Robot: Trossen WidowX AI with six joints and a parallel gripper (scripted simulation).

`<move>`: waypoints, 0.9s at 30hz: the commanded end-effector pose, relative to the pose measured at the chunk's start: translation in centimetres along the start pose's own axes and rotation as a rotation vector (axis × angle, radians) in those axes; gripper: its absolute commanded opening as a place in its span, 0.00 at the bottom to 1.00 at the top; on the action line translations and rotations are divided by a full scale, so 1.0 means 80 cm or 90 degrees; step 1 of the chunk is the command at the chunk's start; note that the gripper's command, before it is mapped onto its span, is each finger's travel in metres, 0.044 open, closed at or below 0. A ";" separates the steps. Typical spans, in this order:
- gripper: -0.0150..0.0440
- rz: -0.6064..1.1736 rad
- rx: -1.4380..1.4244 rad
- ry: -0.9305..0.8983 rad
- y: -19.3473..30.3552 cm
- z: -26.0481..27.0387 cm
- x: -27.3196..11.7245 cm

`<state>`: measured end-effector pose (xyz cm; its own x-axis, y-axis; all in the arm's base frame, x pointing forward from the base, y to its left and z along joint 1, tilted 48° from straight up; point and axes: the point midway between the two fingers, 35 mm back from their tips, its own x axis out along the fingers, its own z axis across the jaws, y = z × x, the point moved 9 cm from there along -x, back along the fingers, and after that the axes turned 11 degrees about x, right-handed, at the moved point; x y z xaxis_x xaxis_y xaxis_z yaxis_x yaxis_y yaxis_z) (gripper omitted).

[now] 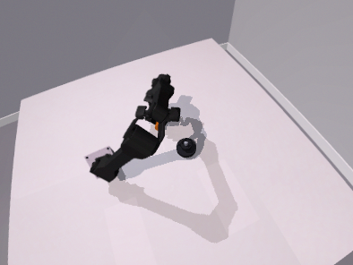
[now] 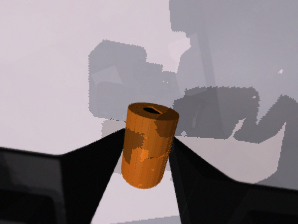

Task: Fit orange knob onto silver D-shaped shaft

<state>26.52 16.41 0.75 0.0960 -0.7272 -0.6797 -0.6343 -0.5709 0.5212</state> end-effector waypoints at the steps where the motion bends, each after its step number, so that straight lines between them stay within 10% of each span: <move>1: 0.56 -0.001 -0.002 0.003 0.000 0.000 0.000; 27: 0.56 -0.001 0.253 0.002 0.000 0.001 -0.019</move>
<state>26.35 17.36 1.63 0.1000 -0.7318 -0.6741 -0.8584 -0.4061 0.3136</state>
